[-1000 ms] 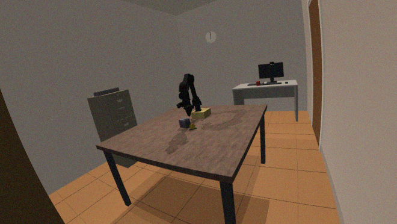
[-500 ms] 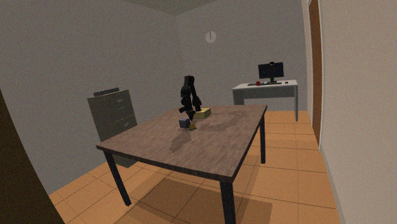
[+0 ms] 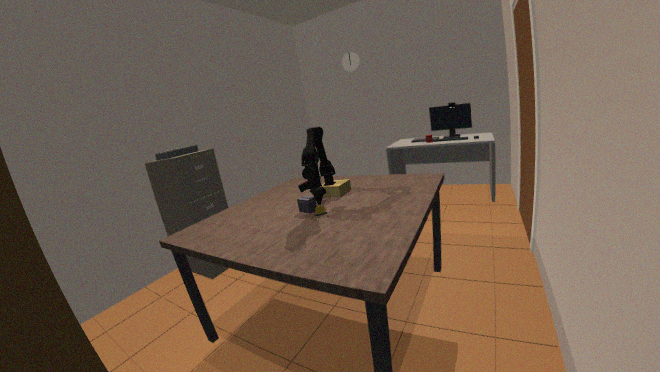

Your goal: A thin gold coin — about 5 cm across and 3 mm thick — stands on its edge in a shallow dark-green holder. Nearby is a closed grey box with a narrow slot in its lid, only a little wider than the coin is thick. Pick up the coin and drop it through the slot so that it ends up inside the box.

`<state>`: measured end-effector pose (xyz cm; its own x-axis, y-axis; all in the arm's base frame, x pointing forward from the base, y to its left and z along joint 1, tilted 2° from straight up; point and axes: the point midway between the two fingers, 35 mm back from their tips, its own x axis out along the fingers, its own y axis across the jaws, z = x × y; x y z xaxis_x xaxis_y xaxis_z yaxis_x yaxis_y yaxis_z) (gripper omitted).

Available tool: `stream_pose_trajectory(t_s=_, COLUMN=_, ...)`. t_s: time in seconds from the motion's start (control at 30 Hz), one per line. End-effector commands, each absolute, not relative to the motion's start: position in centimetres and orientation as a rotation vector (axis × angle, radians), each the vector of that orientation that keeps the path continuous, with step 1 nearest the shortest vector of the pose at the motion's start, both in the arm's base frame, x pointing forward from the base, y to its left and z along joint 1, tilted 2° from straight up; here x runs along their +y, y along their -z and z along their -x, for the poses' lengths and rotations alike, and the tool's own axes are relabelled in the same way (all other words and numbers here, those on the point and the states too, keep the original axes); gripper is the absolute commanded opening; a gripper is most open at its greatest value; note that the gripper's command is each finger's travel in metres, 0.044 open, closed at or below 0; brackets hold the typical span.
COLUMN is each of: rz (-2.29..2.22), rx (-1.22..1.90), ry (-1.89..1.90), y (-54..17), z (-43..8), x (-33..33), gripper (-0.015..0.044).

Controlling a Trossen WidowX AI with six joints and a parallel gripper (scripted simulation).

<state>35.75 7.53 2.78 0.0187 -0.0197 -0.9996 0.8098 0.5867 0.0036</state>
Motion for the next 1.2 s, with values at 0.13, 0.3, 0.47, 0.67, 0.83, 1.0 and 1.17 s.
stream_pose_trajectory(t_s=0.13, rz=-0.729, rx=1.422, ry=0.745, y=-1.3, z=-35.6, x=7.5, gripper=0.0161)
stream_pose_trajectory(t_s=0.3, rz=-0.729, rx=1.422, ry=0.745, y=-0.5, z=-35.6, x=7.5, gripper=0.0161)
stream_pose_trajectory(t_s=0.47, rz=-0.728, rx=1.423, ry=0.744, y=0.3, z=-35.6, x=7.5, gripper=0.0161)
stream_pose_trajectory(t_s=0.67, rz=-0.728, rx=1.423, ry=0.744, y=1.3, z=-35.6, x=7.4, gripper=0.0161)
stream_pose_trajectory(t_s=0.83, rz=-0.729, rx=1.422, ry=0.745, y=2.0, z=-35.5, x=7.4, gripper=0.0161)
stream_pose_trajectory(t_s=1.0, rz=-0.729, rx=1.422, ry=0.745, y=2.1, z=-35.5, x=7.4, gripper=0.0082)
stream_pose_trajectory(t_s=1.17, rz=-0.729, rx=1.422, ry=0.745, y=2.1, z=-35.5, x=7.4, gripper=0.0)
